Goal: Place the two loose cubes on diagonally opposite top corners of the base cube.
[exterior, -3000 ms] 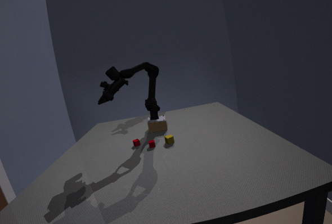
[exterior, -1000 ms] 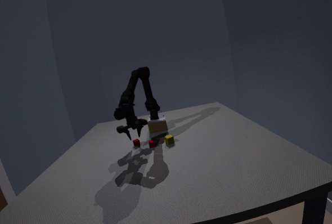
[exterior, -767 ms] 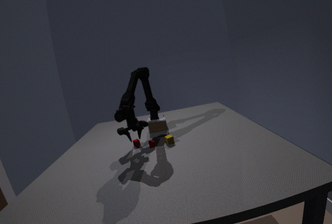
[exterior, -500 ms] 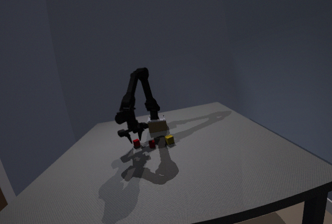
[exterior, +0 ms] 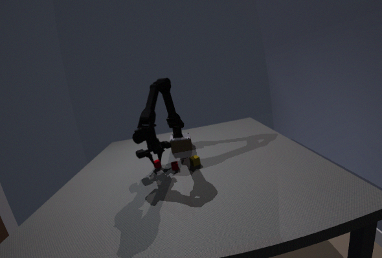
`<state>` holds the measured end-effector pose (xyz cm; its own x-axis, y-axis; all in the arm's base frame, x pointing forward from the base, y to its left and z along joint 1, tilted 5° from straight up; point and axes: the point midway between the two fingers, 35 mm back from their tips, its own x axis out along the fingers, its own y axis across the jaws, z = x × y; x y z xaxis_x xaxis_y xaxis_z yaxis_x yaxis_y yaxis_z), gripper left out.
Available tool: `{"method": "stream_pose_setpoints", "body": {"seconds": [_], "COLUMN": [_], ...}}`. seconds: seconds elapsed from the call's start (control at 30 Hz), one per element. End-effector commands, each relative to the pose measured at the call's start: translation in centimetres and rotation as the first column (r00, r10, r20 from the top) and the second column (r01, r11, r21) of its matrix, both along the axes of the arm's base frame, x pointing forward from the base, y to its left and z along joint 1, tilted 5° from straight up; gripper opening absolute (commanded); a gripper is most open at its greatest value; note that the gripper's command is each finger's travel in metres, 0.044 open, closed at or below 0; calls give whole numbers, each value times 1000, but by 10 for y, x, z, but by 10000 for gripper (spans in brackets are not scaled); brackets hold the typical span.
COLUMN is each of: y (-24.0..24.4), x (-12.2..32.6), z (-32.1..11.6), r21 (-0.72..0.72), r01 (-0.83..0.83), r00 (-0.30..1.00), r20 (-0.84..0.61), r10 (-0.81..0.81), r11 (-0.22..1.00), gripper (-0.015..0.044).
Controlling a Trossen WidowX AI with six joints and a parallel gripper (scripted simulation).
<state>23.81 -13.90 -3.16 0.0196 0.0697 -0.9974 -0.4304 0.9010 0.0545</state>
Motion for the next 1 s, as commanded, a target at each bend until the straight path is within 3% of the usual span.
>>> {"method": "stream_pose_setpoints", "body": {"seconds": [0.0, 0.97], "y": [-3, -9], "x": [4, 0], "z": [12, 102], "r21": [-4, -5], "r01": [2, 2], "r00": [1000, 1000], "r20": [10, 10], "r10": [-2, -2], "r11": [1000, 1000], "gripper": [105, 105]}}
